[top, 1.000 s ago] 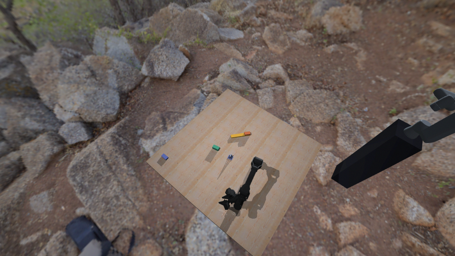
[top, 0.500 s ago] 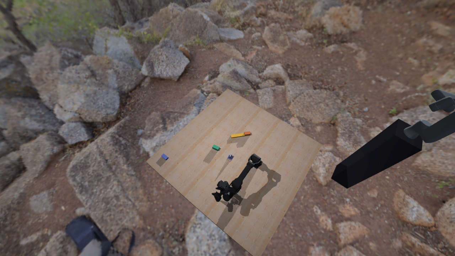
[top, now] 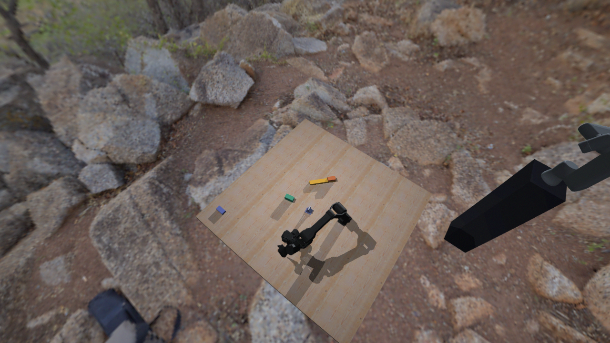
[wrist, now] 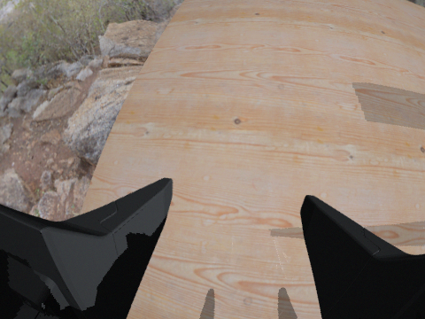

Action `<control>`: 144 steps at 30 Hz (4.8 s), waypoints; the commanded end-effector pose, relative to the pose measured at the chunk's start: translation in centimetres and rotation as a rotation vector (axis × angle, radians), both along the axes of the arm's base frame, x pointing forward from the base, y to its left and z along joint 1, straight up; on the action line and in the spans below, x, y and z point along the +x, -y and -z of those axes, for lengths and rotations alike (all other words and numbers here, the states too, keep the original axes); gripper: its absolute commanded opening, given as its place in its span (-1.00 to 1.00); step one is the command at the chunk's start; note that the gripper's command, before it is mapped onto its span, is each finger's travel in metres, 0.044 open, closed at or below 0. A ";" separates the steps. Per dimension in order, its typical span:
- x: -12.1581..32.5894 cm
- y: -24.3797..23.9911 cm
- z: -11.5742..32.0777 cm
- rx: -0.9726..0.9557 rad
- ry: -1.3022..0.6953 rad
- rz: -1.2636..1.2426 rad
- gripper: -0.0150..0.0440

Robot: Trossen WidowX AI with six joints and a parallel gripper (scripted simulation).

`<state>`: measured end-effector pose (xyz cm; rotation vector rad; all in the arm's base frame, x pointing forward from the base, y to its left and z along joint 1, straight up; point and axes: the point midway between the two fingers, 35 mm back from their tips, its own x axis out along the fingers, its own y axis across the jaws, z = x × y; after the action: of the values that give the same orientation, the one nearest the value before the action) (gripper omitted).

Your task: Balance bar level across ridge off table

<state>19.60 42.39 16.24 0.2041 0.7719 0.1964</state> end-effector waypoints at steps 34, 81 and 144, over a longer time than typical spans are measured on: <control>15.6 16.6 0.8 -0.493 -0.142 -0.049 0.58; 19.7 41.7 2.7 -0.740 -0.542 -0.373 0.58; 12.8 59.1 9.6 -0.623 -0.601 -0.795 0.58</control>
<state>32.48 -16.80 7.15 -0.6860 1.4492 0.6374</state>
